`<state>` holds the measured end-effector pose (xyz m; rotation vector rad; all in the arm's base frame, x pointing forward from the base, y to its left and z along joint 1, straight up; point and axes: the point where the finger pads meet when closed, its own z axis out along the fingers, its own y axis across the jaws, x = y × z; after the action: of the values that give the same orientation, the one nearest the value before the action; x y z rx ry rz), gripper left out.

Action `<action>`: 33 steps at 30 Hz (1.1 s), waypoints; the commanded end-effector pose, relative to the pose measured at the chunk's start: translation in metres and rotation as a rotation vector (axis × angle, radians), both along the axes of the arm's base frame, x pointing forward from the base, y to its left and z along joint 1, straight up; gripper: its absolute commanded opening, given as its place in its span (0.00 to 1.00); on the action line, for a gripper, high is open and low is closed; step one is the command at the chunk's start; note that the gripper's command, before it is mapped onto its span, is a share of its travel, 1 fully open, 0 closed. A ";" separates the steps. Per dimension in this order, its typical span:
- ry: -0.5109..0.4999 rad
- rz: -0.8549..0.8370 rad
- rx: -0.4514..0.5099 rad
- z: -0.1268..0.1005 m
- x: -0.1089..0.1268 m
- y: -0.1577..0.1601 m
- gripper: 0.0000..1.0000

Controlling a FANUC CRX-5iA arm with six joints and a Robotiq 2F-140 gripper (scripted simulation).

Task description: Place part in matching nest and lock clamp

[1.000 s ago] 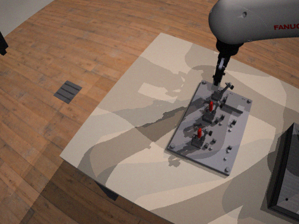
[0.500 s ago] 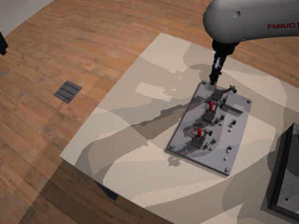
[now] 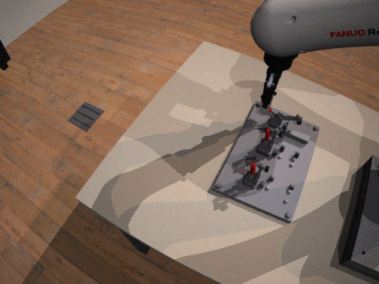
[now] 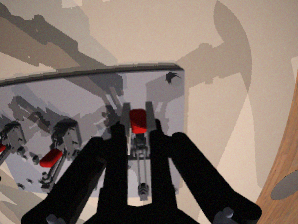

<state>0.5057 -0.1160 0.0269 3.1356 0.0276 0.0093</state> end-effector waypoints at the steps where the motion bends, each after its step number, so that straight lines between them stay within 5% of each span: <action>1: 0.000 0.000 0.000 -0.003 0.003 0.000 0.00; 33: 0.000 0.000 0.000 -0.018 0.011 0.000 0.00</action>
<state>0.5175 -0.1159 0.0100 3.1354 0.0281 0.0125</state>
